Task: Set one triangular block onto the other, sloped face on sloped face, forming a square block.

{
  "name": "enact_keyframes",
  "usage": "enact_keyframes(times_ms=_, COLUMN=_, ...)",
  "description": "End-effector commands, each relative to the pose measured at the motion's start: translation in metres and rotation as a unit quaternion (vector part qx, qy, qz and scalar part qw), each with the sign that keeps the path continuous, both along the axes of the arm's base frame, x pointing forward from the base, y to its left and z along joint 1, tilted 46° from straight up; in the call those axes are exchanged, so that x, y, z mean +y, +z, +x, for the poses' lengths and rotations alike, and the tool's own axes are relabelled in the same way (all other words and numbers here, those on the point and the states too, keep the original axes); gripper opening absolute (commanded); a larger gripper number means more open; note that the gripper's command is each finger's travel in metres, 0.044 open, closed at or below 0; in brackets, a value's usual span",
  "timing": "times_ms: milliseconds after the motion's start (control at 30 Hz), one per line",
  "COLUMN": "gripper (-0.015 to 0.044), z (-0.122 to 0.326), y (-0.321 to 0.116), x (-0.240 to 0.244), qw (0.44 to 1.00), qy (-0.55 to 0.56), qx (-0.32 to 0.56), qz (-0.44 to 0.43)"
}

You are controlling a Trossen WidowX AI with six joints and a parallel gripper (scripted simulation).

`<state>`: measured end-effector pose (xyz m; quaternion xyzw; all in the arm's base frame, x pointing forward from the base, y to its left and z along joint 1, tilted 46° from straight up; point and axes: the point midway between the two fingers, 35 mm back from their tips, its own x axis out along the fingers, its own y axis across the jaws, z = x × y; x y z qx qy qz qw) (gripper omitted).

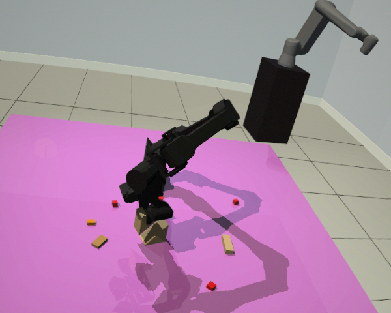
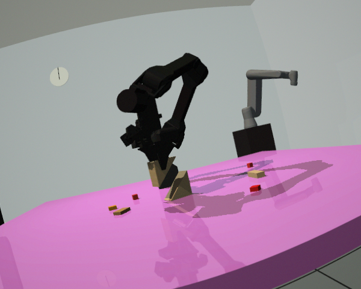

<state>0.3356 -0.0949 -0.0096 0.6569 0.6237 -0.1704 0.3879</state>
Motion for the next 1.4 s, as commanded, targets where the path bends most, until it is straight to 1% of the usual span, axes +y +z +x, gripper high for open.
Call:
enact_keyframes(times_ms=0, gripper=0.0000, z=0.001, y=-0.001, x=0.010, qw=1.000, qy=-0.004, qx=-0.004, qz=0.000)
enact_keyframes(times_ms=167, gripper=0.0000, z=0.000, y=-0.008, x=0.025, qw=1.000, qy=-0.004, qx=-0.004, qz=0.000)
enact_keyframes(times_ms=1367, gripper=0.0000, z=-0.001, y=-0.008, x=0.024, qw=1.000, qy=-0.011, qx=-0.009, qz=0.002)
